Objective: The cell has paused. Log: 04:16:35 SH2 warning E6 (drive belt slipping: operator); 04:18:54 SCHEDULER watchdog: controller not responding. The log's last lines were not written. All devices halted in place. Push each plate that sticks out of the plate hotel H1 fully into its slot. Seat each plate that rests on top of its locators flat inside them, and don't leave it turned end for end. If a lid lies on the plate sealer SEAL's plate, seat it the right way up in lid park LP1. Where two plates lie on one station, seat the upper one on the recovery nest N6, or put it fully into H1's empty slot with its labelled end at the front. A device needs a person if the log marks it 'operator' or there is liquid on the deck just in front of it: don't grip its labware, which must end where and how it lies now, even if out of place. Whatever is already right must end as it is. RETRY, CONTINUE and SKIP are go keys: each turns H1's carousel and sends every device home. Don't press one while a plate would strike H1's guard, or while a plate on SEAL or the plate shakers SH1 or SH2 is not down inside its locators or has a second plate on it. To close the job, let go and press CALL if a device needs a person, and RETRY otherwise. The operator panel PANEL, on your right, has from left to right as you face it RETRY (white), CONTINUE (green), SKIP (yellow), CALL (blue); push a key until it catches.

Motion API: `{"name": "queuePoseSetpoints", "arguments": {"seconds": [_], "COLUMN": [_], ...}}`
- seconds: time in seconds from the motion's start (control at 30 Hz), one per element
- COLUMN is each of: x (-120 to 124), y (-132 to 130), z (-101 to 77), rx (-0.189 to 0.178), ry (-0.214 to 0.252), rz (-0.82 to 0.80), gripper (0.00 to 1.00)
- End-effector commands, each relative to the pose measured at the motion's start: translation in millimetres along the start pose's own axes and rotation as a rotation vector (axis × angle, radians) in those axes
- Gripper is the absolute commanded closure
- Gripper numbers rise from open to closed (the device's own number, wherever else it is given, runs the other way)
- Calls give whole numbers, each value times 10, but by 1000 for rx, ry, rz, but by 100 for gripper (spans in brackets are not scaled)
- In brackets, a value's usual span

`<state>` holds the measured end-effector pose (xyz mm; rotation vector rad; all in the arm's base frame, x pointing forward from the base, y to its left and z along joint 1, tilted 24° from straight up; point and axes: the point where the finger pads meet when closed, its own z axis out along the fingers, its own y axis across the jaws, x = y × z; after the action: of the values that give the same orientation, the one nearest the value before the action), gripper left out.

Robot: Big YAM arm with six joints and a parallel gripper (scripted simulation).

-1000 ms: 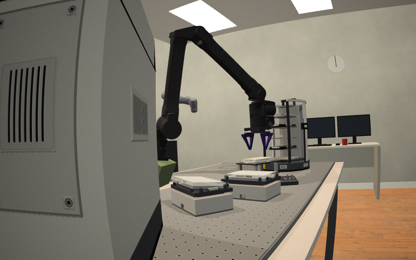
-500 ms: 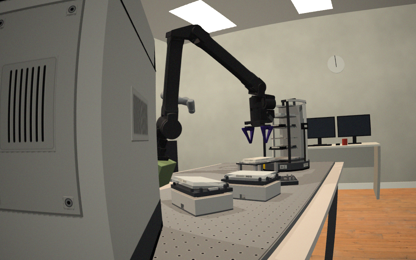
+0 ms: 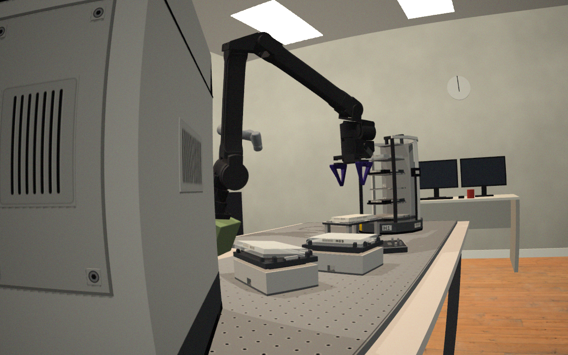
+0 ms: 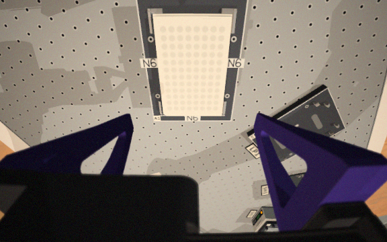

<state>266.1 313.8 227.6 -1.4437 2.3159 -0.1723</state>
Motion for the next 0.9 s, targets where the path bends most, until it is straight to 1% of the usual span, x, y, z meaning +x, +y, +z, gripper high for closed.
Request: {"name": "queuePoseSetpoints", "arguments": {"seconds": [0.0, 0.07, 0.13, 0.17, 0.23, 0.27, 0.3, 0.43, 0.5, 0.53, 0.6, 0.63, 0.7, 0.73, 0.8, 0.87], "x": [-188, -186, -186, -192, -191, -183, -179, -174, -181, -179, -166, -164, -164, -185, -181, -159], "y": [-48, -49, -49, -7, -12, -39, -49, -47, -26, -27, -49, -49, -49, -9, -12, -45], "z": [-362, -417, -417, -304, -378, -496, -555, -658, -641, -672, -801, -829, -829, -718, -789, -951], "rx": [7, 7, 7, 2, 2, 5, 7, 6, 4, 3, 6, 6, 6, 1, 1, 4], "ry": [-59, -59, -59, -25, -30, -52, -60, -58, -41, -42, -60, -61, -61, -27, -31, -58], "rz": [19, 19, 19, 9, 10, 17, 19, 19, 14, 14, 20, 20, 20, 10, 11, 19], "gripper": [0, 0, 0, 0, 0, 0, 0, 0, 0, 0, 0, 0, 0, 0, 0, 0]}}
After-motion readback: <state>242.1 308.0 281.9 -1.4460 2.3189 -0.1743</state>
